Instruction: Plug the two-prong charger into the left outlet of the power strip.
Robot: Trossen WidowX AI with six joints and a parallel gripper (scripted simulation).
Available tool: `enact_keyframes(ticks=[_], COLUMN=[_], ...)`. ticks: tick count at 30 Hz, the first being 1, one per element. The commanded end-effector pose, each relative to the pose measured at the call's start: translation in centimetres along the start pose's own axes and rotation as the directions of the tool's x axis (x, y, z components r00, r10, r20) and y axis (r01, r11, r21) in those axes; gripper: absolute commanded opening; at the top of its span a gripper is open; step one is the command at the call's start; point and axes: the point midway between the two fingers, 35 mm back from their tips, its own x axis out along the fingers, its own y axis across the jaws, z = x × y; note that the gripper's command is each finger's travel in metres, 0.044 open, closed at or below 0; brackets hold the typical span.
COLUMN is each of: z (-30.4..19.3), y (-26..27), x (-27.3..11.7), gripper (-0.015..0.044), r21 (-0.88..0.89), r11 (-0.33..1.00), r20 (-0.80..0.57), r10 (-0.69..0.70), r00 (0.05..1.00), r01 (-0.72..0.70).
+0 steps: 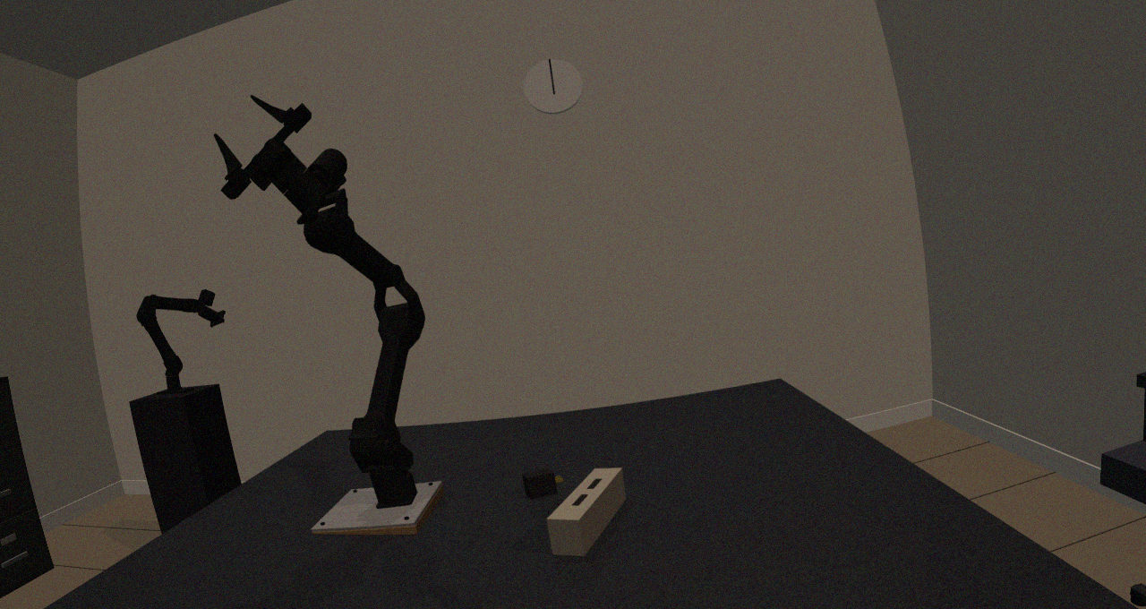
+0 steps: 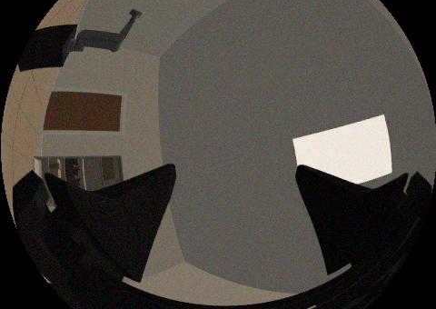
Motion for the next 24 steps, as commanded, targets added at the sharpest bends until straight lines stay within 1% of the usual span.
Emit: enact_keyframes(ticks=[1,2,12,24], z=[0.1,0.4,6.2,13.4], y=[0.0,0.1,1.5,1.9], x=[0.0,0.0,0.0,-1.8], gripper=[0.0426,0.044,0.044,0.044], r21=[0.003,0.013,0.185,0.34], r11=[1.0,1.0,0.98,0.917], r20=[0.003,0.013,0.205,0.444], r10=[0.001,0.003,0.038,0.038], r00=[1.0,1.0,0.978,0.895], r01=[-0.001,-0.004,-0.077,-0.207])
